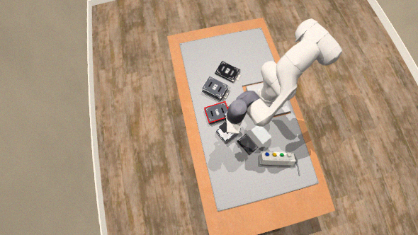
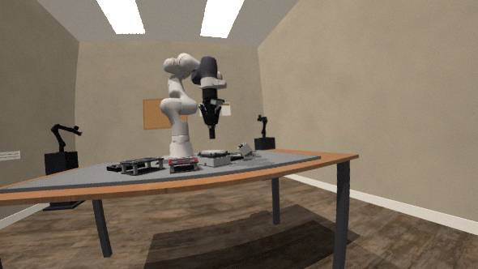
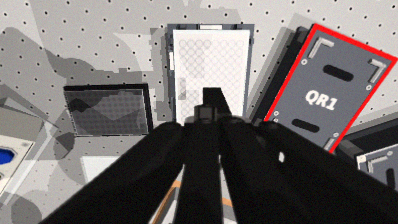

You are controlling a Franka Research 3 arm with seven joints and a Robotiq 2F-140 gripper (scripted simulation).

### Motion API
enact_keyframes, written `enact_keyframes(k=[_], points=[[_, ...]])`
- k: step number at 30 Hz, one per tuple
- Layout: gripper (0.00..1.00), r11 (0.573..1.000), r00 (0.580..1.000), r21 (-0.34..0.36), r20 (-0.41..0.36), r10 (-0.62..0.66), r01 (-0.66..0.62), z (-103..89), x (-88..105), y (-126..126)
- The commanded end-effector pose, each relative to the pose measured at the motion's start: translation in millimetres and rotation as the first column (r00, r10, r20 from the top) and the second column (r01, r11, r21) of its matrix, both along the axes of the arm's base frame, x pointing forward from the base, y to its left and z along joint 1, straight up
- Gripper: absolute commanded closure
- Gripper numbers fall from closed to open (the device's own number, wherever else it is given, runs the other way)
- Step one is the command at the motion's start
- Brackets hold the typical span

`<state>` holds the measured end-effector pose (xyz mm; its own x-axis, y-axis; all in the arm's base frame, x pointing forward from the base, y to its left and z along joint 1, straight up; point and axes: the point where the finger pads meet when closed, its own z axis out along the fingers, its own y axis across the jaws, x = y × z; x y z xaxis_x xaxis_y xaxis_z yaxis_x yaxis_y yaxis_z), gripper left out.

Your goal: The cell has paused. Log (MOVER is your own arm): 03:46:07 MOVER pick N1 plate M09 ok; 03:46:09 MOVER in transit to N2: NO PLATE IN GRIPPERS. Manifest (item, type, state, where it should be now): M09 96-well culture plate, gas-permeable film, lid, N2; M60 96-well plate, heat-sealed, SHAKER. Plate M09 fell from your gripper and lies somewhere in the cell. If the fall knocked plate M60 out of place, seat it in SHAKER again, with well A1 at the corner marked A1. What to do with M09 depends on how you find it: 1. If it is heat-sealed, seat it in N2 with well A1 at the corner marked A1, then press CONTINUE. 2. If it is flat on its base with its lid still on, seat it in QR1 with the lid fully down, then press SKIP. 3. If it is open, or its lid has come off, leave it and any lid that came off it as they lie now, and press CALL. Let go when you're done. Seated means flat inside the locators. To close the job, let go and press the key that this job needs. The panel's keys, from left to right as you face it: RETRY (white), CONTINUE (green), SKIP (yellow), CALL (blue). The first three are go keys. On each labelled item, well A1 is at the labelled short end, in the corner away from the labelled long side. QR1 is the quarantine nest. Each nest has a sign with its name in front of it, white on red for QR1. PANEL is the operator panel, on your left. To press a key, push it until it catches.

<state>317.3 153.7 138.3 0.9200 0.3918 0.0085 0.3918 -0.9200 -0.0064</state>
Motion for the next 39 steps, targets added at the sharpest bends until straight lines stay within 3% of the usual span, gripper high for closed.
enact_keyframes(k=[1,7,13,15,21,27,30,39], points=[[0.9,1.0,1.0,-0.002,-0.001,0.027,-0.027,0.5,-3.6,6],[0.9,0.987,0.987,-0.002,0.001,0.158,-0.158,1.5,-25.7,45],[0.9,0.926,0.926,-0.003,0.003,0.377,-0.377,2.3,-75.3,106],[0.9,0.926,0.926,-0.003,0.003,0.377,-0.377,2.3,-75.3,106],[0.9,0.808,0.808,-0.005,0.004,0.59,-0.59,2.1,-142.2,157],[0.9,0.696,0.696,-0.007,0.003,0.718,-0.718,1.2,-195.2,182],[0.9,0.666,0.666,-0.007,0.003,0.746,-0.746,0.9,-208.6,187],[0.9,0.654,0.654,-0.007,0.003,0.756,-0.756,0.8,-213.8,189]])
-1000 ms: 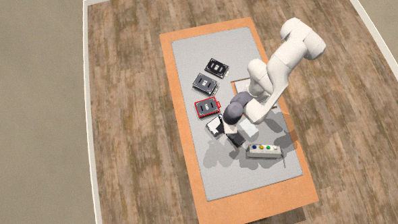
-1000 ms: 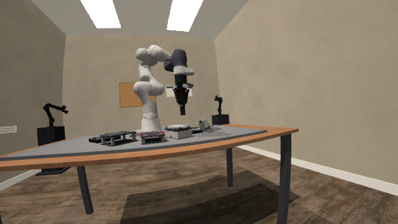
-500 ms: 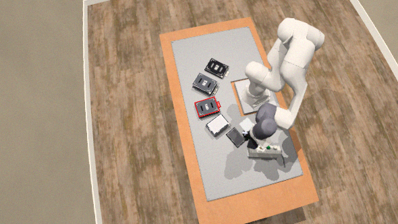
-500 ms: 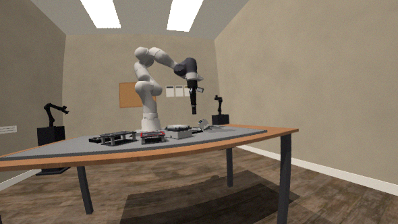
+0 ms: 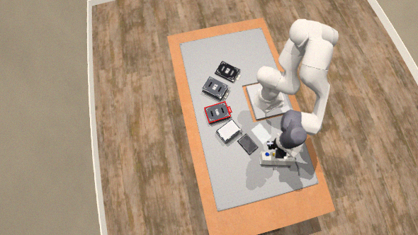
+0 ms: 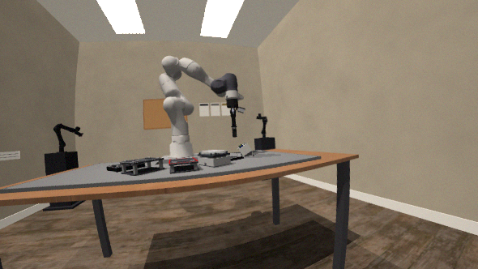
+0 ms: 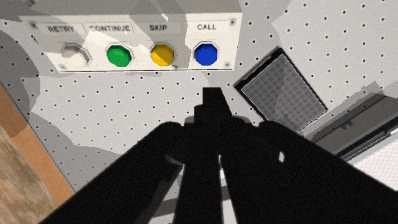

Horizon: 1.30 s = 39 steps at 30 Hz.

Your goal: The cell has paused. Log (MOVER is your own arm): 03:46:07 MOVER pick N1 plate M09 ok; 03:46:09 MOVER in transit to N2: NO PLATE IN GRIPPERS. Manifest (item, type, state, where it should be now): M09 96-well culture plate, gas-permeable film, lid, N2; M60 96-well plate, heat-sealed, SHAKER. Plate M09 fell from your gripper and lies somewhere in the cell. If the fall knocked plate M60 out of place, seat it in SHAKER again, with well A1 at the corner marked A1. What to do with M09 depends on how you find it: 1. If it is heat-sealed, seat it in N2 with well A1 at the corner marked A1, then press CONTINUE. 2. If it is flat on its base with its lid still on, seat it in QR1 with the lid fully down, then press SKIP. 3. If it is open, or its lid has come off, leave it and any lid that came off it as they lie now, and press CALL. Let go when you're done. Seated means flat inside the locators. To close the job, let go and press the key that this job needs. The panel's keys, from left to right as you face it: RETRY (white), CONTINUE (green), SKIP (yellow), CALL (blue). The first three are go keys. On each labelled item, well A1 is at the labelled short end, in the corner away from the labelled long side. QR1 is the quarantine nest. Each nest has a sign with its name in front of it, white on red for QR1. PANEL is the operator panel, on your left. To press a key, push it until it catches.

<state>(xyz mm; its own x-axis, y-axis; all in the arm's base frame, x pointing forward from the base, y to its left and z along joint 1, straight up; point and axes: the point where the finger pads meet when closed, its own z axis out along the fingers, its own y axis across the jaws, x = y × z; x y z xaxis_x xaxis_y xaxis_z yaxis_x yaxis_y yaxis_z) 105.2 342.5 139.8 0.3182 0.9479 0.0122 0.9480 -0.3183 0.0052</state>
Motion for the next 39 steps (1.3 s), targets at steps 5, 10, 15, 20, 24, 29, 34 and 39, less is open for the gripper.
enact_keyframes(k=[5,10,15,20,24,29,34,39], points=[[0.9,1.0,1.0,-0.002,-0.005,0.013,-0.013,-0.6,-1.8,-0.4],[0.9,1.0,1.0,-0.002,-0.005,0.013,-0.013,-0.6,-1.8,-0.5],[0.9,1.0,1.0,-0.002,-0.005,0.013,-0.013,-0.5,-1.9,-0.8],[0.9,1.0,1.0,-0.002,-0.005,0.013,-0.013,-0.5,-2.1,-1.2],[0.9,1.0,1.0,-0.002,-0.005,0.013,-0.013,-0.4,-2.3,-1.8],[0.9,1.0,1.0,-0.002,-0.005,0.013,-0.013,-0.3,-2.4,-2.3],[0.9,1.0,1.0,-0.002,-0.005,0.013,-0.013,-0.1,-2.8,-3.2],[0.9,1.0,1.0,-0.002,-0.005,0.013,-0.013,0.1,-3.2,-4.3]])
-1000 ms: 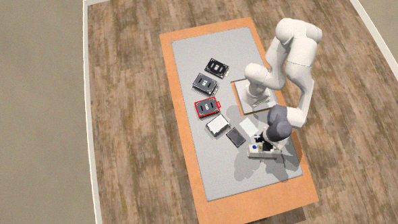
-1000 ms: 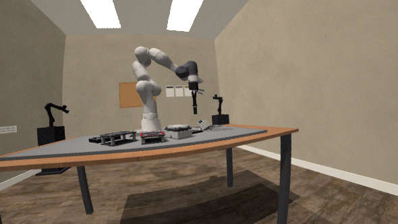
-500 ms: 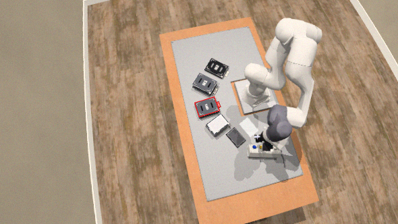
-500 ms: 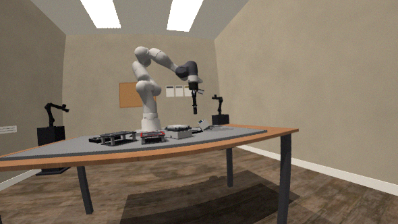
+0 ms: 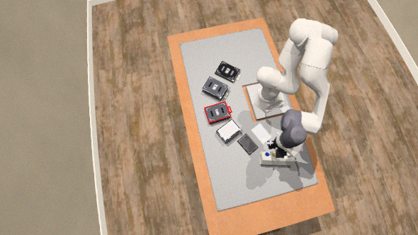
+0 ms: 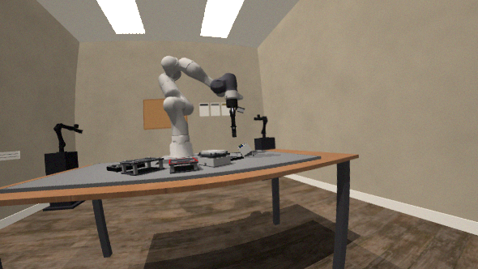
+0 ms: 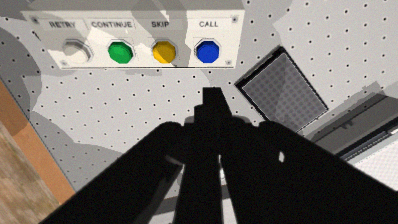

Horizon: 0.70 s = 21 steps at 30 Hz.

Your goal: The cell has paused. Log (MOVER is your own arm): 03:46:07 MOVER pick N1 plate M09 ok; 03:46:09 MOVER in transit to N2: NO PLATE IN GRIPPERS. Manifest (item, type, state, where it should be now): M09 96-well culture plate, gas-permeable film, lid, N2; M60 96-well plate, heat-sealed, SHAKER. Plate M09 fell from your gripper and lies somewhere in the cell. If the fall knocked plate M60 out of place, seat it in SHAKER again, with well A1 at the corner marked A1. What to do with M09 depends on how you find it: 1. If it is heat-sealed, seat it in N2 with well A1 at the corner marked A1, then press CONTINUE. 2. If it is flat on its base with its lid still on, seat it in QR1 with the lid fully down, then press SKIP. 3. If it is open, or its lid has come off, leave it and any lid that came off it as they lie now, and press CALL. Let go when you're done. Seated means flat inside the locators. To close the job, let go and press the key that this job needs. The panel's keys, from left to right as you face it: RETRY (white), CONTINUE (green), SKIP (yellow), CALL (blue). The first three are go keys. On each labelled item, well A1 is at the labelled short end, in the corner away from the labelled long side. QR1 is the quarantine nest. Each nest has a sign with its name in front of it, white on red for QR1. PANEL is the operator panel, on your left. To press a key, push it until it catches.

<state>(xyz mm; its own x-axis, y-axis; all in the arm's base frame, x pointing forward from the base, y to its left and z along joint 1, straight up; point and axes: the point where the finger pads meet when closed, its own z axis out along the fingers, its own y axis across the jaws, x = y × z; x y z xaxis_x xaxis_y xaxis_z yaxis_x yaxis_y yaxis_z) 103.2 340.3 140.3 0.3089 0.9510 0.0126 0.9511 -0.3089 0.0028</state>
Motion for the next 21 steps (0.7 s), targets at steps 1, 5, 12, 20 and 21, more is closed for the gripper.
enact_keyframes(k=[1,5,12,20,21], points=[[0.9,1.0,1.0,-0.003,-0.003,0.003,-0.003,-0.4,-1.2,-2.3],[0.9,1.0,1.0,-0.004,-0.003,0.003,-0.003,-0.3,-1.4,-2.8],[0.9,1.0,1.0,-0.004,-0.003,0.003,-0.003,0.0,-2.0,-4.5],[0.9,1.0,1.0,-0.004,-0.003,0.004,-0.004,0.4,-2.6,-6.4],[0.9,1.0,1.0,-0.004,-0.003,0.004,-0.004,0.4,-2.6,-6.4]])
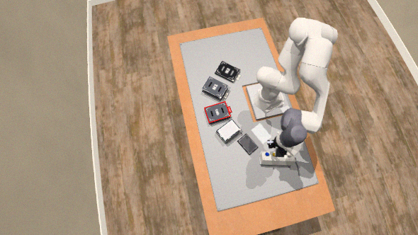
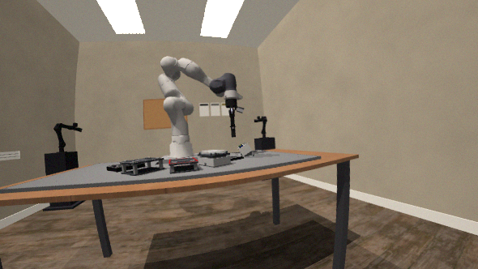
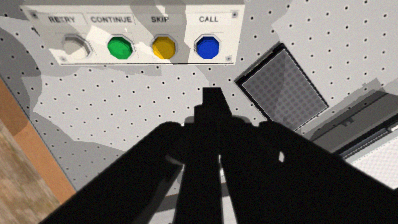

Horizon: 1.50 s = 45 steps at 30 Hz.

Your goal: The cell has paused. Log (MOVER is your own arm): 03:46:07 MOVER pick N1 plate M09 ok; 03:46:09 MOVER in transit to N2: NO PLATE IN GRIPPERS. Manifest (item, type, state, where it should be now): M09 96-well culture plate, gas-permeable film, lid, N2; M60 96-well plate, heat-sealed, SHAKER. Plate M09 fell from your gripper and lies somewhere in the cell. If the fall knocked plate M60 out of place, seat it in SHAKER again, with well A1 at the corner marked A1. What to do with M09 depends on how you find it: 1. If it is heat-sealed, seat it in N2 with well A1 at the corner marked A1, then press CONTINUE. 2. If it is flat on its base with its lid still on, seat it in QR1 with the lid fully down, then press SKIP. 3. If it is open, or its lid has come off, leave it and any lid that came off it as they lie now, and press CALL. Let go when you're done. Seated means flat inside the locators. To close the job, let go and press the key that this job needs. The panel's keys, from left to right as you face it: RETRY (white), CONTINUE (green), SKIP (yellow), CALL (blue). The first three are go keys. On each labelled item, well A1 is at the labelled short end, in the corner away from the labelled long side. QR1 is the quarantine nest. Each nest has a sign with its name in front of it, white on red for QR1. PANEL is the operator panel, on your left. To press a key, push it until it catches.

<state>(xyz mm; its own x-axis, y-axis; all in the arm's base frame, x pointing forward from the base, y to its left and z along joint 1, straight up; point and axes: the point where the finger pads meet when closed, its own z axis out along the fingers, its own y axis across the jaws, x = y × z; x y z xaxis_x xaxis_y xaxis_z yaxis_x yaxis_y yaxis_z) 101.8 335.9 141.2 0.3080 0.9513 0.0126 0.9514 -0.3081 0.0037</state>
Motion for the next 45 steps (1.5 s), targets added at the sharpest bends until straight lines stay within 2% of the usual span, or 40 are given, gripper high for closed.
enact_keyframes(k=[1,45], points=[[0.9,1.0,1.0,-0.003,-0.003,0.003,-0.003,-0.5,-1.3,-1.9],[0.9,1.0,1.0,-0.003,-0.003,0.003,-0.003,-0.1,-2.4,-5.2]])
